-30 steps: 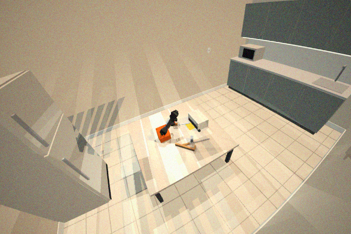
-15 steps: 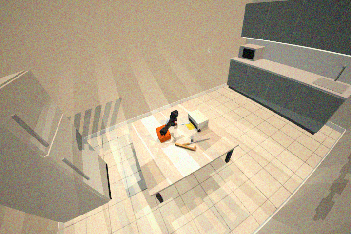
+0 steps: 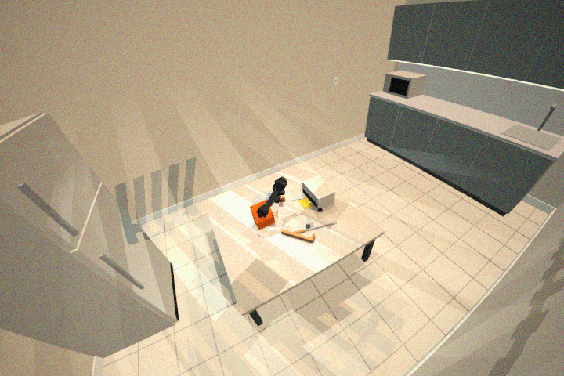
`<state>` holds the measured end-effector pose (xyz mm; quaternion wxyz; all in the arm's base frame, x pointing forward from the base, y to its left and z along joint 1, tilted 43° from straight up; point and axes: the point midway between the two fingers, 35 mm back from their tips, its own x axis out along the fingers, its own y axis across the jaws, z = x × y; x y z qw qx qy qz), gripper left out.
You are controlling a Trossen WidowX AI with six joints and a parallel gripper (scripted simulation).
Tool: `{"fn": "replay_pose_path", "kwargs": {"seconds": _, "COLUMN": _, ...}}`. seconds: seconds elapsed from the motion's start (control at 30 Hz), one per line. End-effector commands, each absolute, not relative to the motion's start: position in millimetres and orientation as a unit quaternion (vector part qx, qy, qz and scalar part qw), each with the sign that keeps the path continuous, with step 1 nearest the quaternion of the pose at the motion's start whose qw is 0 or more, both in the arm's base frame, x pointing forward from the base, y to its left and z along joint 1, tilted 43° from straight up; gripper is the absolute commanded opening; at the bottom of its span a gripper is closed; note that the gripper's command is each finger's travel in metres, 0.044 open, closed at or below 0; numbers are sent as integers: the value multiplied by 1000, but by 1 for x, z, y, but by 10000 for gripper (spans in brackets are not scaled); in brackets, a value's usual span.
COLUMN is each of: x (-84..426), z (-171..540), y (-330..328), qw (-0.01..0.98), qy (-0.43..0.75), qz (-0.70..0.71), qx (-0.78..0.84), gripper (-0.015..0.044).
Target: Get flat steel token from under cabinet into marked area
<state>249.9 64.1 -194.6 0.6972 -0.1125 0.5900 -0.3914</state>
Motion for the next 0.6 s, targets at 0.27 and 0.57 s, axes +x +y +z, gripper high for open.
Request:
{"fn": "replay_pose_path", "kwargs": {"seconds": 0.27, "x": 250, "z": -194, "y": 64, "qw": 697, "qy": 590, "qz": -391, "qx": -112, "gripper": 196}}
{"fn": "replay_pose_path", "kwargs": {"seconds": 0.57, "x": 250, "z": -194, "y": 64, "qw": 697, "qy": 590, "qz": -391, "qx": -112, "gripper": 136}}
